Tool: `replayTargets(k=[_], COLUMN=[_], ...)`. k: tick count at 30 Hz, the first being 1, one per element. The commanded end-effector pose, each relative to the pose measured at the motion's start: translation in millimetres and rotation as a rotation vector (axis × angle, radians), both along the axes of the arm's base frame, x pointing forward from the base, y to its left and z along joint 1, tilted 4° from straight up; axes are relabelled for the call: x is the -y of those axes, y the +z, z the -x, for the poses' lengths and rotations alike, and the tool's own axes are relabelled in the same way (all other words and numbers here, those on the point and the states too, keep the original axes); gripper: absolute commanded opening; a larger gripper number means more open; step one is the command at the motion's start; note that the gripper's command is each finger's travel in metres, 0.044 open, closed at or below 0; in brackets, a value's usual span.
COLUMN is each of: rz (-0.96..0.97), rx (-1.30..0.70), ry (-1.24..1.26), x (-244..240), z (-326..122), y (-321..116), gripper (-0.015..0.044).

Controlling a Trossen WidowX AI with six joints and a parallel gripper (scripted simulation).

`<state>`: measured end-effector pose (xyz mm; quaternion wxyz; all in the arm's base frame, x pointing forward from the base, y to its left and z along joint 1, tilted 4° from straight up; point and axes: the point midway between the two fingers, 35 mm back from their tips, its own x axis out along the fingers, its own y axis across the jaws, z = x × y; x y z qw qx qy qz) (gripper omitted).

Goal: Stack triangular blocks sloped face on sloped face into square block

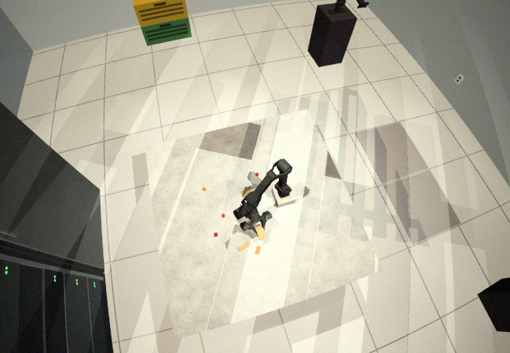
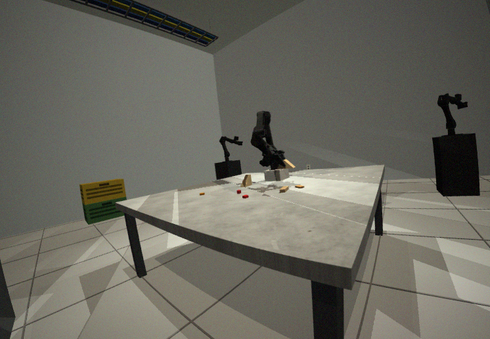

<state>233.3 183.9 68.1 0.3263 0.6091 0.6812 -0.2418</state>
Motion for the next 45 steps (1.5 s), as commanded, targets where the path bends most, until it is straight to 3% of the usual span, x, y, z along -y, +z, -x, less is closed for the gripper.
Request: replayTargets(k=[1,45], rz=[0.001,0.13], rx=[0.004,0.81], ry=[0.004,1.186], x=[0.0,-8.5], z=[0.0,1.0], y=[0.0,-6.5], gripper=[0.0,0.0])
